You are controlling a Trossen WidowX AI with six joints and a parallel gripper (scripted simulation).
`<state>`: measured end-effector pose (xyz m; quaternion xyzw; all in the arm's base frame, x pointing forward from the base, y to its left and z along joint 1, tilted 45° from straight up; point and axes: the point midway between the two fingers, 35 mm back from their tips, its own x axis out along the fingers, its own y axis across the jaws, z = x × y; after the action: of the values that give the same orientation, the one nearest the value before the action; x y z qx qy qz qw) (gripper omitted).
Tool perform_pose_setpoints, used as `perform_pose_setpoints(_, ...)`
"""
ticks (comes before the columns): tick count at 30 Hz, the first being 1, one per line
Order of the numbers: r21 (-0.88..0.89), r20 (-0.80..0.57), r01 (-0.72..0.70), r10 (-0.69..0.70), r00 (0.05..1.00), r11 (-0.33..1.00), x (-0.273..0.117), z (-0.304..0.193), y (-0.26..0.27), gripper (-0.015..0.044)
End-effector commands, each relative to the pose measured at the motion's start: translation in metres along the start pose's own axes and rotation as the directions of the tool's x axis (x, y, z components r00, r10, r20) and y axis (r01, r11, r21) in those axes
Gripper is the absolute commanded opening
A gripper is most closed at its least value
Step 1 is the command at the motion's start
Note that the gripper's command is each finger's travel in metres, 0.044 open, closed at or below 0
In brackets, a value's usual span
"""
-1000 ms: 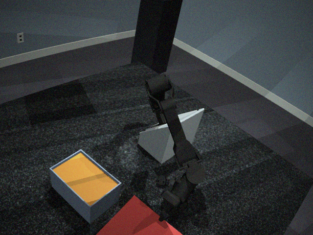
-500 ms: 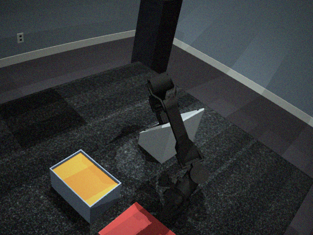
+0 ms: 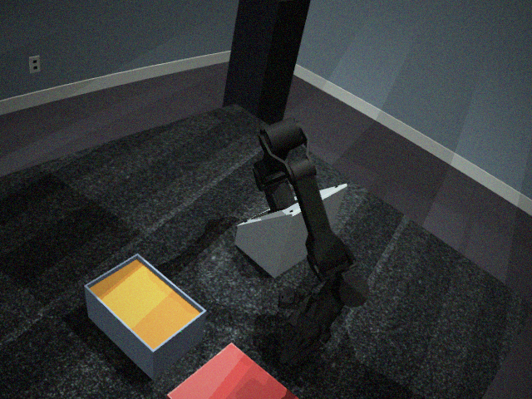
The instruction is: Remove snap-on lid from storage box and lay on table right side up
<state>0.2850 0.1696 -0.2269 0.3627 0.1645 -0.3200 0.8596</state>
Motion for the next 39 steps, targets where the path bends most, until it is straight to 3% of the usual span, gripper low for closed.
perform_pose_setpoints(1, -0.001, 0.005, 0.002, -0.002, 1.000, 1.000, -0.006, 0.001, -0.007, 0.0440)
perform_pose_setpoints(12, -0.001, 0.003, 0.003, -0.003, 1.000, 1.000, -0.023, 0.001, -0.020, 0.0440)
perform_pose_setpoints(39, -0.001, 0.000, 0.005, -0.005, 1.000, 1.000, -0.066, -0.002, 0.010, 0.0440)
